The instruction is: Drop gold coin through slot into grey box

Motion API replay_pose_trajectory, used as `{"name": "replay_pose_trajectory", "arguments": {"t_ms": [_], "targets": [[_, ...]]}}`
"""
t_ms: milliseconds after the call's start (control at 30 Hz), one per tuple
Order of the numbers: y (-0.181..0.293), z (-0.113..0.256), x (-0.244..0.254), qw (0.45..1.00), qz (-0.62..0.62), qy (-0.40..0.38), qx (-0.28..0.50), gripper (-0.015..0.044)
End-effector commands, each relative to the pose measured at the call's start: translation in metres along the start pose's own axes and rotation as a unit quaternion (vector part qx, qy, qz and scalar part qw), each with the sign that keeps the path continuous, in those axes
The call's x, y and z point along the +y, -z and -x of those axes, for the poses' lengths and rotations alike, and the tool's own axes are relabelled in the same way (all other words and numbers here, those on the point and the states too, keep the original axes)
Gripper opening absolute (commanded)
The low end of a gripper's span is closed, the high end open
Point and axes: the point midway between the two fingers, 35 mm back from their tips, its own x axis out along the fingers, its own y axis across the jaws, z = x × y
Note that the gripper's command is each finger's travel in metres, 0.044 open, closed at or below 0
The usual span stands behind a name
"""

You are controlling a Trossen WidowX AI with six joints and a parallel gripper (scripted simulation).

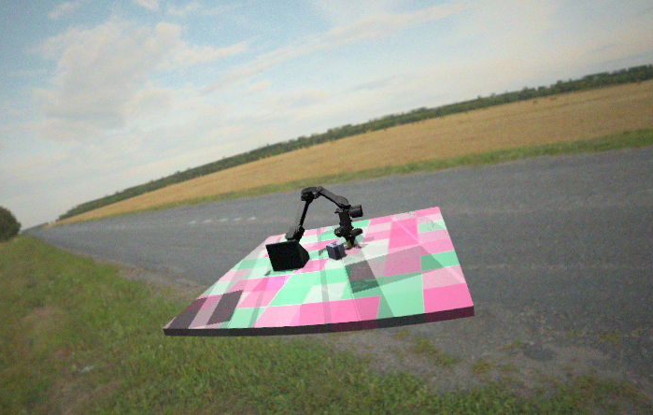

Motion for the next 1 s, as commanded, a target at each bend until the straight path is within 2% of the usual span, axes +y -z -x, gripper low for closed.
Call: {"name": "replay_pose_trajectory", "arguments": {"t_ms": [0,400,967], "targets": [[0.0,-0.001,0.0,1.0,-0.004,0.001,0.001,0.0],[0.0,0.0,0.0,1.0,-0.004,0.001,0.001,0.0],[0.0,0.043,0.004,1.0,-0.004,-0.001,-0.002,0.0]]}}
